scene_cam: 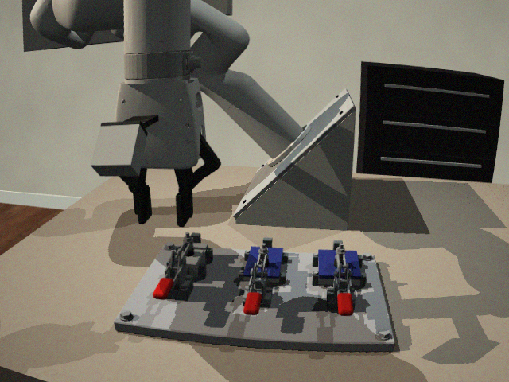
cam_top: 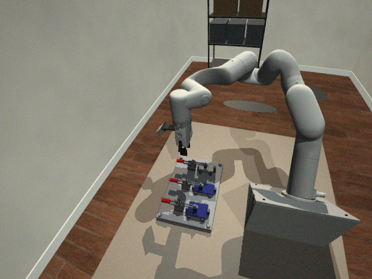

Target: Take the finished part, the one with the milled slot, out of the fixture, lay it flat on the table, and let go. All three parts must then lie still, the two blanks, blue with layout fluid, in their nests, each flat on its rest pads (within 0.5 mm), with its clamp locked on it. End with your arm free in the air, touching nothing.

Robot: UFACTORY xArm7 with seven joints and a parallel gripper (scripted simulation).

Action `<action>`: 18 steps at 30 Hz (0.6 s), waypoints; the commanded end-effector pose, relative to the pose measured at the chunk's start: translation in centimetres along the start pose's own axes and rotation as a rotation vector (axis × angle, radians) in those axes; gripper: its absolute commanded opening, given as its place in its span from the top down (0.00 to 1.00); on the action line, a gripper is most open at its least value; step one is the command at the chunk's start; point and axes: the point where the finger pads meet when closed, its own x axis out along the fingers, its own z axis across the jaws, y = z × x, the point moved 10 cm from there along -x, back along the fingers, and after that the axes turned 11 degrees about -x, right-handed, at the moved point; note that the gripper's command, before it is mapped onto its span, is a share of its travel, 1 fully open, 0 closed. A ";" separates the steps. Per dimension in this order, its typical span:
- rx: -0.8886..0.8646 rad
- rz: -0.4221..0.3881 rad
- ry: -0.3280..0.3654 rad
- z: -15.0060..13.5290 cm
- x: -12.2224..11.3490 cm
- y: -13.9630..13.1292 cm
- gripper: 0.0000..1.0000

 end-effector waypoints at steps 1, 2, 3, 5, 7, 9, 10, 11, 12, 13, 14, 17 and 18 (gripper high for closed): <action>-0.002 -0.001 -0.002 0.3 -0.2 2.3 0.53; -0.002 -0.001 -0.002 0.4 -0.2 2.5 0.53; -0.002 -0.001 -0.002 0.4 -0.2 2.7 0.53; -0.002 -0.001 -0.002 0.4 -0.2 2.9 0.53; -0.001 -0.001 -0.002 0.4 -0.2 3.0 0.53; -0.001 -0.001 -0.002 0.4 -0.2 3.0 0.53; -0.001 -0.001 -0.002 0.4 -0.2 3.0 0.53; -0.001 -0.001 -0.002 0.4 -0.2 3.0 0.53; -0.001 -0.001 -0.002 0.4 -0.2 3.0 0.53; -0.001 -0.001 -0.002 0.4 -0.2 3.0 0.53; -0.001 -0.001 -0.002 0.4 -0.2 3.0 0.53; -0.001 -0.001 -0.002 0.4 0.1 3.0 0.53; -0.001 -0.001 -0.002 0.4 0.3 3.0 0.53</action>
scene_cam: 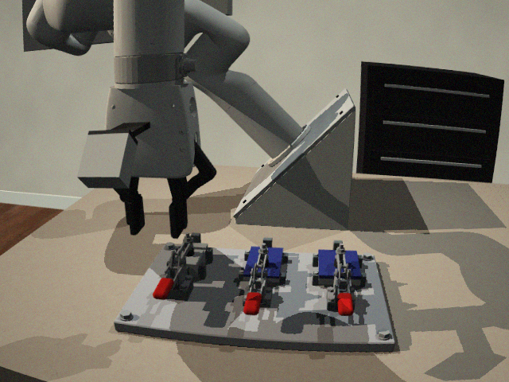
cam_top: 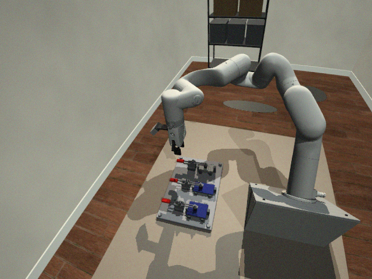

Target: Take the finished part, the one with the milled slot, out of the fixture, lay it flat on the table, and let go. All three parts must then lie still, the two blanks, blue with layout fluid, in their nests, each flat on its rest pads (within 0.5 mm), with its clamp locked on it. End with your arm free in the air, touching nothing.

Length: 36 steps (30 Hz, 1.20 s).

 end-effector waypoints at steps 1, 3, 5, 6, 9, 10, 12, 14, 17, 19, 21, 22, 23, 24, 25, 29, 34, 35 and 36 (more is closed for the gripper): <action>0.000 0.005 0.000 0.0 0.3 0.1 0.53; 0.000 0.005 0.000 0.0 0.7 0.1 0.53; 0.000 0.005 0.000 0.0 1.3 0.1 0.53; 0.000 0.005 0.000 0.0 1.6 0.1 0.53; 0.000 0.005 0.000 0.0 1.9 0.1 0.53; 0.000 0.005 0.000 0.0 2.2 0.1 0.53; 0.000 0.005 0.000 0.0 2.9 0.1 0.53; 0.000 0.005 0.000 0.0 3.6 0.1 0.53; 0.000 0.005 0.000 0.0 4.6 0.1 0.53; 0.000 0.005 0.000 0.0 5.2 0.1 0.53; 0.000 0.005 0.000 0.0 5.7 0.1 0.53; 0.000 0.005 0.000 0.0 5.9 0.1 0.53; 0.000 0.005 0.000 0.0 6.0 0.1 0.53; 0.000 0.005 0.000 0.0 6.0 0.1 0.53; 0.000 0.005 0.000 0.0 6.0 0.1 0.53; 0.000 0.005 0.000 0.0 6.4 0.1 0.53; 0.000 0.005 0.000 0.0 6.4 0.1 0.53; 0.000 0.005 0.000 0.0 6.4 0.1 0.53; 0.000 0.005 0.000 0.0 6.4 0.1 0.53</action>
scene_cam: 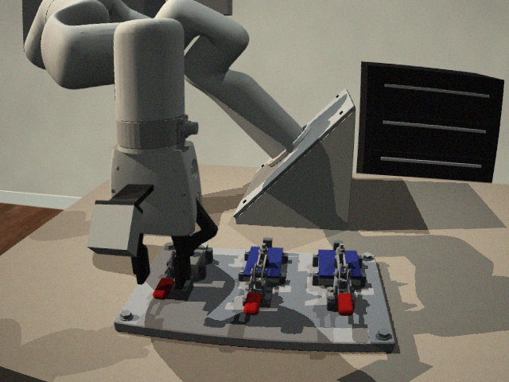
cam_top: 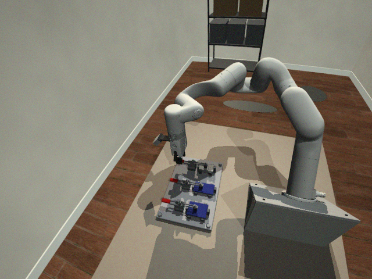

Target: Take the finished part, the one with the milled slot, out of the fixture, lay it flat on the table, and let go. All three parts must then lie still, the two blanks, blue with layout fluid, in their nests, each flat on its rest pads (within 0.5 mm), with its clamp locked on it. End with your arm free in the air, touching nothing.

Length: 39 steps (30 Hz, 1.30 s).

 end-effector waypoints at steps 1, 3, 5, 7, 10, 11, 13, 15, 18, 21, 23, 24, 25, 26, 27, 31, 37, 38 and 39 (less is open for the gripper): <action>0.000 0.005 0.000 0.0 -0.2 0.1 0.53; 0.000 0.005 0.000 0.0 -0.2 0.1 0.53; 0.000 0.005 0.000 0.0 -0.2 0.1 0.53; 0.000 0.005 0.000 0.0 -0.2 0.1 0.53; 0.000 0.005 0.000 0.0 -0.2 0.1 0.53; 0.000 0.005 0.000 0.0 -0.1 0.1 0.53; 0.000 0.005 0.000 0.0 0.1 0.1 0.53; 0.000 0.005 0.000 0.0 0.3 0.1 0.53; 0.000 0.005 0.000 -0.1 0.9 0.2 0.53; 0.000 0.005 0.000 -0.1 1.5 0.2 0.53; 0.000 0.005 0.000 -0.1 1.5 0.2 0.53; 0.000 0.005 0.000 -0.1 1.7 0.2 0.53; 0.000 0.005 0.000 -0.1 1.8 0.2 0.53; 0.000 0.005 0.000 -0.1 2.0 0.2 0.53; 0.000 0.005 0.000 -0.1 2.1 0.2 0.53; 0.000 0.005 0.000 -0.1 2.4 0.3 0.53; 0.000 0.005 0.000 -0.1 2.4 0.3 0.53; 0.000 0.005 0.000 -0.1 2.4 0.3 0.53; 0.000 0.005 0.000 -0.1 2.4 0.3 0.53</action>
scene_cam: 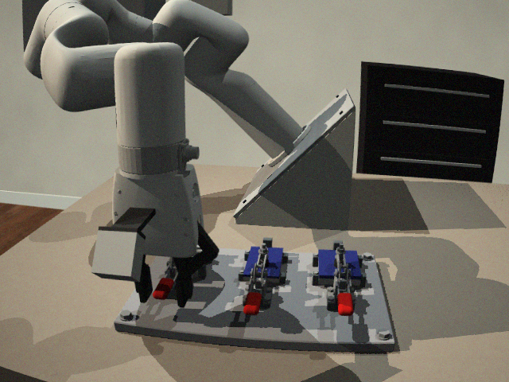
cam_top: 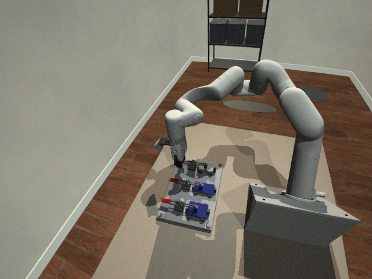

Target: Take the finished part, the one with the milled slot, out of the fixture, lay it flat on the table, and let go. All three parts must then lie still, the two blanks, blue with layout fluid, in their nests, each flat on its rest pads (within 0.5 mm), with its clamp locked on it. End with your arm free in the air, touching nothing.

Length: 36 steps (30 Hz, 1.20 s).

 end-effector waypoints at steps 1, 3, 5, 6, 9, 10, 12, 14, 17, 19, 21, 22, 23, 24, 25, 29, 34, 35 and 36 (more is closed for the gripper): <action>0.000 0.005 0.000 0.0 -0.2 0.1 0.53; 0.000 0.005 0.000 0.0 -0.2 0.1 0.53; 0.000 0.005 0.000 0.0 -0.2 0.1 0.53; 0.000 0.005 0.000 0.0 -0.2 0.1 1.00; 0.000 0.005 0.000 0.0 -0.2 0.1 1.00; 0.000 0.005 0.000 0.0 -0.2 0.1 1.00; 0.000 0.005 0.000 0.0 -0.2 0.1 1.00; 0.000 0.005 0.000 0.0 -0.2 0.1 1.00; 0.000 0.005 0.000 0.0 -0.2 0.1 1.00; 0.000 0.005 0.000 0.0 -0.2 0.1 1.00; 0.000 0.005 0.000 0.0 -0.2 0.1 1.00; 0.000 0.005 0.000 0.0 -0.2 0.1 1.00; 0.000 0.005 0.000 0.0 -0.2 0.1 1.00; 0.000 0.005 0.000 0.0 -0.2 0.1 1.00; 0.000 0.005 0.000 0.0 -0.2 0.1 1.00; 0.000 0.005 0.000 0.0 -0.2 0.1 1.00; 0.000 0.005 0.000 0.0 -0.2 0.1 1.00; 0.000 0.005 0.000 0.0 -0.2 0.1 1.00; 0.000 0.005 0.000 0.0 -0.2 0.1 1.00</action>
